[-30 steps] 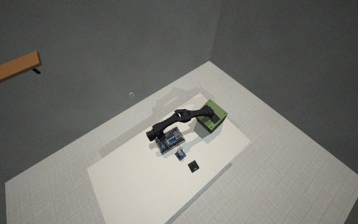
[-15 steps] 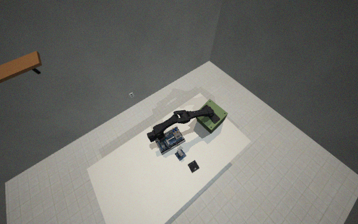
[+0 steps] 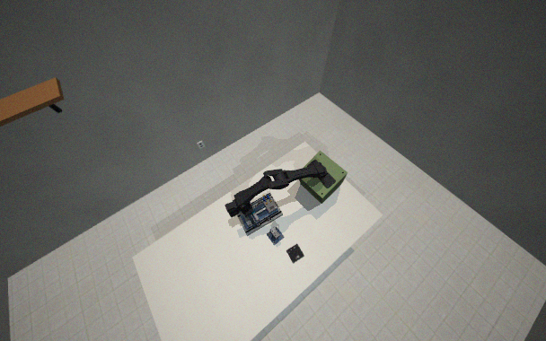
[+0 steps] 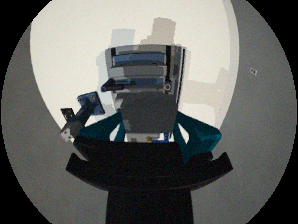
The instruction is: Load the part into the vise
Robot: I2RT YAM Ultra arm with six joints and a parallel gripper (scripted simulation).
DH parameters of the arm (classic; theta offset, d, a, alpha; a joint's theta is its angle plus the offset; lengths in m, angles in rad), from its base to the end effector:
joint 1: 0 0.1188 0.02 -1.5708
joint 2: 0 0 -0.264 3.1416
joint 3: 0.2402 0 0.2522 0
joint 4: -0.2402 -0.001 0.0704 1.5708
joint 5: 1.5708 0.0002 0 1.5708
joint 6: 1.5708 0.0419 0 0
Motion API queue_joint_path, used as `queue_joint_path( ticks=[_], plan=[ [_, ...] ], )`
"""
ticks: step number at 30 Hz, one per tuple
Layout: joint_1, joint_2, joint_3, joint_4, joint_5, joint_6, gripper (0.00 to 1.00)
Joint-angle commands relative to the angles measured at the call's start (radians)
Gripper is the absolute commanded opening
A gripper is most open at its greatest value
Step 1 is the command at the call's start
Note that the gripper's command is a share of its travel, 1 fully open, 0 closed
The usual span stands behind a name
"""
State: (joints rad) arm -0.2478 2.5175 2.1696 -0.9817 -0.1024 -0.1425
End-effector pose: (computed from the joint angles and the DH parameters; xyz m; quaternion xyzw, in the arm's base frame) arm 0.4972 -0.1203 0.1371 0.0460 0.9904 0.0265 0.1277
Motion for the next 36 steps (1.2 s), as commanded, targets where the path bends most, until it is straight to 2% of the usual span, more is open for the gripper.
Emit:
queue_joint_path(
  ticks=[1, 3, 5, 8, 12, 36],
  plan=[
    [0.004, -0.03, 0.024, 0.042, 0.002, 0.006, 0.0],
    [0.006, 0.008, 0.028, 0.047, 0.003, 0.007, 0.0],
    [0.006, 0.014, 0.03, 0.051, 0.003, 0.007, 0.0],
    [0.002, -0.017, 0.027, 0.059, 0.003, 0.007, 0.0],
    [0.004, 0.019, 0.033, 0.064, 0.003, 0.008, 0.0],
    [0.005, 0.026, 0.037, 0.076, 0.003, 0.008, 0.0]
  ],
)
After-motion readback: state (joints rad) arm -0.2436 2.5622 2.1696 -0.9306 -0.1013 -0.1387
